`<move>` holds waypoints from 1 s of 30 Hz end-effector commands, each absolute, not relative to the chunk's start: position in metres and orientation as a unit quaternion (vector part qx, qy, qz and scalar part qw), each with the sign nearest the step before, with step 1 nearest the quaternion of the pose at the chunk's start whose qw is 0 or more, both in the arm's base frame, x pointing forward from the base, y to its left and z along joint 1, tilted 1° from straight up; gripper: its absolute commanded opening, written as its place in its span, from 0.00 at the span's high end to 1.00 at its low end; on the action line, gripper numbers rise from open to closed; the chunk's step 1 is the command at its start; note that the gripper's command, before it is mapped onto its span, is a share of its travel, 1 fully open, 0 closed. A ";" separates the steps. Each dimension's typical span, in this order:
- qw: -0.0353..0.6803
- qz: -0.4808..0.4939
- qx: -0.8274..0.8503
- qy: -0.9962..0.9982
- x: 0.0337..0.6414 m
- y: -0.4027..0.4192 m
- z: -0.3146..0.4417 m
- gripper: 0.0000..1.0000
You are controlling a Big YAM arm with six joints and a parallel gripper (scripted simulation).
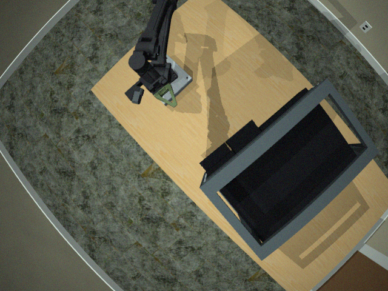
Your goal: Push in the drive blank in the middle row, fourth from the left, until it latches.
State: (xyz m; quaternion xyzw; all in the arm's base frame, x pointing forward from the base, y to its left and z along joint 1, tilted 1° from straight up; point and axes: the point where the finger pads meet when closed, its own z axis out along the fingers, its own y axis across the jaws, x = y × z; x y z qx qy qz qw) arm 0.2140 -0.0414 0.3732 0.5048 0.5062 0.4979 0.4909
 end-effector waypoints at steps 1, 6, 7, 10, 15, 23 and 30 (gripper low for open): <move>0.521 0.491 0.484 0.503 0.194 -0.036 0.409 1.00; 0.523 0.489 0.481 0.505 0.191 -0.038 0.409 1.00; 0.523 0.489 0.482 0.505 0.191 -0.038 0.409 1.00; 0.523 0.488 0.482 0.506 0.189 -0.039 0.409 1.00; 0.522 0.487 0.483 0.507 0.188 -0.039 0.408 1.00; 0.523 0.487 0.482 0.507 0.188 -0.040 0.408 1.00; 0.523 0.487 0.482 0.507 0.188 -0.040 0.408 1.00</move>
